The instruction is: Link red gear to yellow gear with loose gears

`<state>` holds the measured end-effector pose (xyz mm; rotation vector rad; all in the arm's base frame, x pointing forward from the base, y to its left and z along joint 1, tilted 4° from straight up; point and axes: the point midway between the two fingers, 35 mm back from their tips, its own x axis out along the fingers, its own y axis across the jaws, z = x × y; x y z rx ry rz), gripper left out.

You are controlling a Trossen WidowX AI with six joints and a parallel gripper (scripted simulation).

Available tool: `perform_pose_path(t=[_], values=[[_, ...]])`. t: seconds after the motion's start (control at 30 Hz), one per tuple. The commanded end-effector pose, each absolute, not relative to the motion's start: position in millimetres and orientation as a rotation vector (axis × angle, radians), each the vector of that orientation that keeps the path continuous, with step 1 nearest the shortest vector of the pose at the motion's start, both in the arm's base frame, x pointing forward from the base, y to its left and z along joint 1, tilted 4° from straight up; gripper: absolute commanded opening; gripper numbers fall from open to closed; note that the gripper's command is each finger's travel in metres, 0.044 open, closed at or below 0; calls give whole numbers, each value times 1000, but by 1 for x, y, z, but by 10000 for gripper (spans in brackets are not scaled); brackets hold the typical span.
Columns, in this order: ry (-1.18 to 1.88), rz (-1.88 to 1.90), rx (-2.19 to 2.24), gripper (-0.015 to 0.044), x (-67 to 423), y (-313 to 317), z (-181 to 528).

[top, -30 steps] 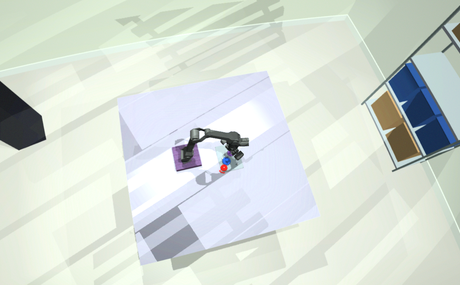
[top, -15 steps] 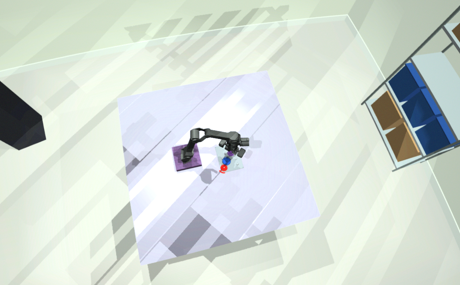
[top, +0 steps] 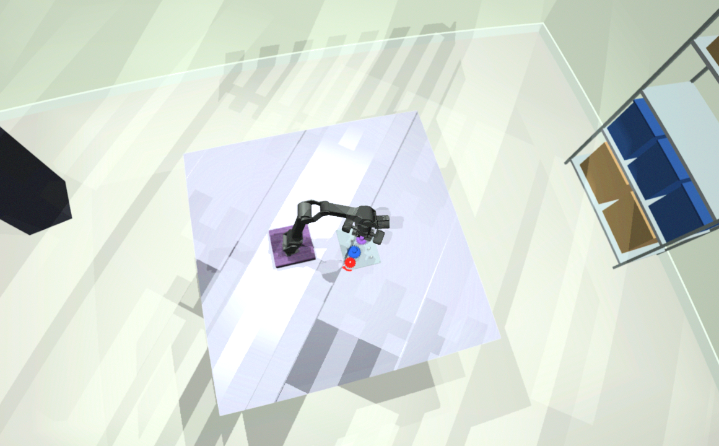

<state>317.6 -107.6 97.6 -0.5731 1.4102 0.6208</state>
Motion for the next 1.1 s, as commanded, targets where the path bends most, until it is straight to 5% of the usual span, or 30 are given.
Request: perform_pose_path(t=[0.0, 1.07], values=[[1395, 691, -630, 0, 315, -106, 88], [1468, 446, -369, 0, 317, -104, 49]])
